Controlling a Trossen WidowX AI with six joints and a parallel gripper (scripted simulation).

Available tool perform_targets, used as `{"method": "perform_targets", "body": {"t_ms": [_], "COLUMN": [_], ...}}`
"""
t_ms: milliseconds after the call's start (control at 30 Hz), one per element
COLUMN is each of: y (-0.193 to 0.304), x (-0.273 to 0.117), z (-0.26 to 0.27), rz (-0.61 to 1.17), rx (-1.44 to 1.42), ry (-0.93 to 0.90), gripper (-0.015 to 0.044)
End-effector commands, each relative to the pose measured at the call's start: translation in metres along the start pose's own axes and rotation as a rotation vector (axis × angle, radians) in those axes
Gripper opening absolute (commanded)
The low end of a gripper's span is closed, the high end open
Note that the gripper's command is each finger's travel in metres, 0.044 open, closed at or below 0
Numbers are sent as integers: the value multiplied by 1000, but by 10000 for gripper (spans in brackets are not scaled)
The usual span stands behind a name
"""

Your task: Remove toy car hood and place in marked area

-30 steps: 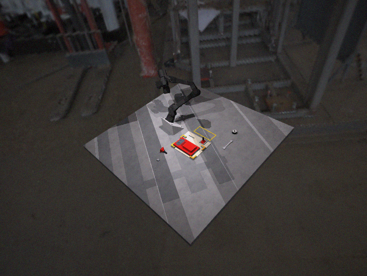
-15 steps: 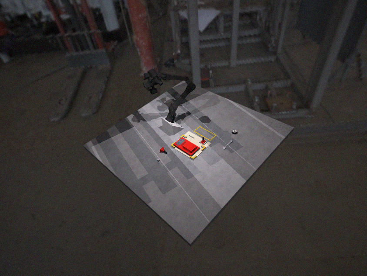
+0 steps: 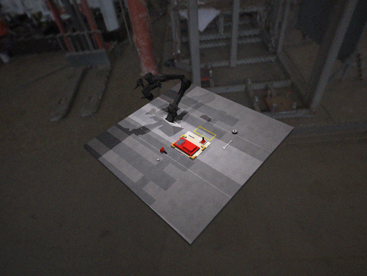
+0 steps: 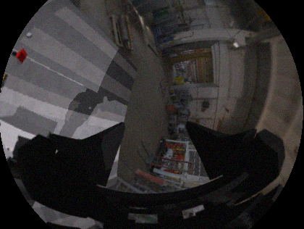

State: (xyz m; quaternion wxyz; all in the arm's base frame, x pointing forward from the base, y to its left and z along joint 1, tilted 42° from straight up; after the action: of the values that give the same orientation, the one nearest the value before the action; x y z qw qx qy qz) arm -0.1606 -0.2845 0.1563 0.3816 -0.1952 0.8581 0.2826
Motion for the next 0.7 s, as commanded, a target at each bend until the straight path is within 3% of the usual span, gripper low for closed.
{"method": "perform_targets", "body": {"t_ms": [0,400,667], "y": [-33,-155,-206], "x": [-8,-62,-104], "z": [8,91,167], "rz": [-89,-381,-499], "rx": [-52,-287,-447], "ry": [-36,-237,-416], "gripper": [440,440,440]}}
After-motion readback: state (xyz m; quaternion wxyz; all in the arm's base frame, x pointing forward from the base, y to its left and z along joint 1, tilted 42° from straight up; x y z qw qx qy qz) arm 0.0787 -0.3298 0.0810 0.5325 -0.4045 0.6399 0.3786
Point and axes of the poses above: the point midway between the two fingers, 35 mm back from their tips, its own x axis out along the fingers, its own z axis across the jaws, y = z × x, the point moved 2 cm from there along -x, back along the fingers, and after that the axes turned 4 degrees about x, right-handed, at the moved point
